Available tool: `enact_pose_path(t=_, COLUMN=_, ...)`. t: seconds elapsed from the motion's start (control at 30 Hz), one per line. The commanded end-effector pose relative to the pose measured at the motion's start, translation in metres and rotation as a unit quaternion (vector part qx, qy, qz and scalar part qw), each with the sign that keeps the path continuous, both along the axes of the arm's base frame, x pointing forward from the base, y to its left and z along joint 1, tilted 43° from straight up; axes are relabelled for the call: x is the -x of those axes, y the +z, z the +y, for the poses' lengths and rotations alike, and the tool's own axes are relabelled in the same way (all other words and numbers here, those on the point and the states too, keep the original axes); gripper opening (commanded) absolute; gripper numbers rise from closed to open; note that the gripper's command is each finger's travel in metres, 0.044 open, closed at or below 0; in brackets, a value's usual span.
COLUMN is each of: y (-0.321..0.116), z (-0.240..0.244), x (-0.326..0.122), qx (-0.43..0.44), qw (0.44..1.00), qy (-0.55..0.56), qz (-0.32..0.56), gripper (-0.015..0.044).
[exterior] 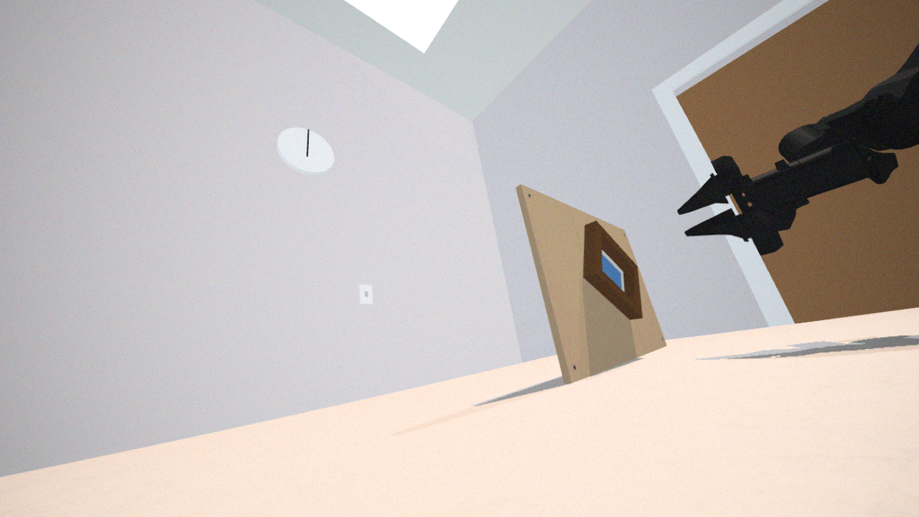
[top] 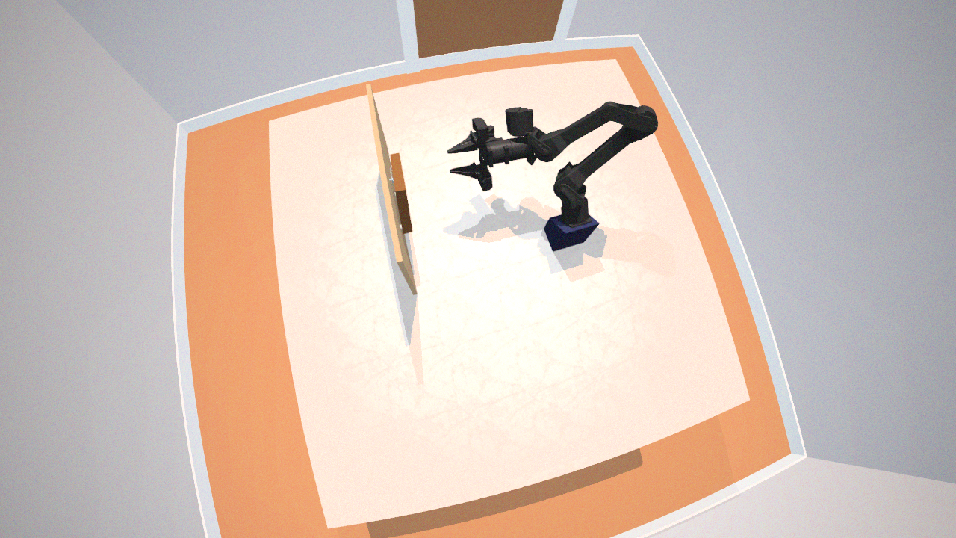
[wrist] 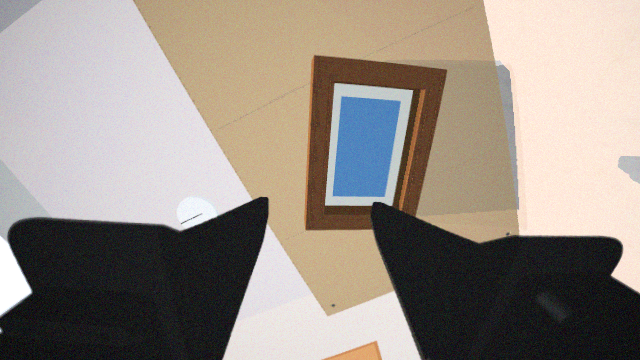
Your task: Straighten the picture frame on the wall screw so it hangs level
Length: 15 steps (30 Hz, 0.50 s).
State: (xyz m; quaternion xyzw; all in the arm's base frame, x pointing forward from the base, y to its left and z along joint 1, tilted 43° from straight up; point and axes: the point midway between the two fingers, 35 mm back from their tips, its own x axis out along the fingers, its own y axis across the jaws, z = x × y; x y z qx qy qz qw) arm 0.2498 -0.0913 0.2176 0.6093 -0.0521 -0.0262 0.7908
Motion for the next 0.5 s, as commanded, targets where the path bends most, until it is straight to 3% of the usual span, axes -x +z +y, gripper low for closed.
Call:
enact_pose_path(t=0.0, y=-0.0049, z=-0.0016, x=-0.0063, qx=0.003, qw=1.000, qy=-0.001, qz=-0.001, gripper=0.0260)
enact_pose_path(t=0.47, y=-0.0037, z=-0.0021, x=-0.0150, qx=0.003, qw=1.000, qy=-0.001, qz=-0.001, gripper=0.0260)
